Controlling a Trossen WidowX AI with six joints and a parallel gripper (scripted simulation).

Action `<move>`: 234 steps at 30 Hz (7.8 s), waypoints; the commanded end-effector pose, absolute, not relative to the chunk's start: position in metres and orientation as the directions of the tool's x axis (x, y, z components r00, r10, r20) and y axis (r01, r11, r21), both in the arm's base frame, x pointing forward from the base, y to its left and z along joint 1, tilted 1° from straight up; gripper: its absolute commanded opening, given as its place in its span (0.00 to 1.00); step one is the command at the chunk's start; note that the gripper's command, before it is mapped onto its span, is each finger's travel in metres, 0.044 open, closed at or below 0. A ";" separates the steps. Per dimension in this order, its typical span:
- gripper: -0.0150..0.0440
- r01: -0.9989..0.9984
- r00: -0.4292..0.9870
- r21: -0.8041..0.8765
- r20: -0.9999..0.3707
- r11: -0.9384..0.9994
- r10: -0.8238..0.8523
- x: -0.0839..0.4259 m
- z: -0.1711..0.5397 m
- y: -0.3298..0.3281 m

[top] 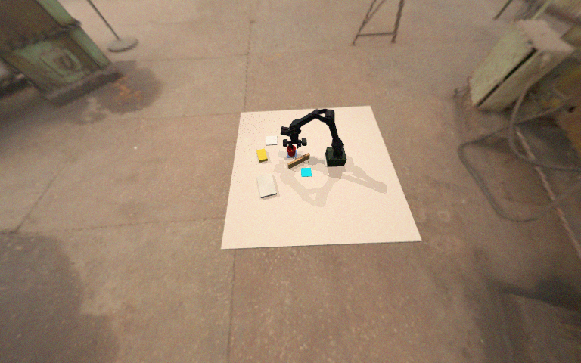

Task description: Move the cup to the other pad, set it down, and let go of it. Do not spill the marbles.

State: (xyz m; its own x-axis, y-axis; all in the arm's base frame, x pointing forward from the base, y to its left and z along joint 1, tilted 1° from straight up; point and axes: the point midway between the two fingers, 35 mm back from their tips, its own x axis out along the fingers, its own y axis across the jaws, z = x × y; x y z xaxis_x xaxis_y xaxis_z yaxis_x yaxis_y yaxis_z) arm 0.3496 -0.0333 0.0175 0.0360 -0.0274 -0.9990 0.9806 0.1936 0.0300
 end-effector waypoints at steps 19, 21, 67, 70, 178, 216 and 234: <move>0.50 0.981 0.027 0.022 -0.999 0.191 -0.026 0.346 -0.010 -0.034; 0.42 0.981 0.031 0.025 -0.999 0.192 -0.027 0.347 -0.008 -0.034; 0.25 0.981 0.028 0.022 -0.999 0.195 -0.027 0.345 0.072 -0.032; 0.25 0.981 0.028 0.022 -0.999 0.195 -0.027 0.345 0.072 -0.032; 0.25 0.982 0.013 0.012 -1.000 0.191 -0.008 0.200 0.070 0.136; 0.25 0.982 0.013 0.012 -1.000 0.191 -0.008 0.202 0.015 0.137; 0.25 0.982 0.013 0.011 -1.000 0.191 -0.008 0.199 -0.012 0.136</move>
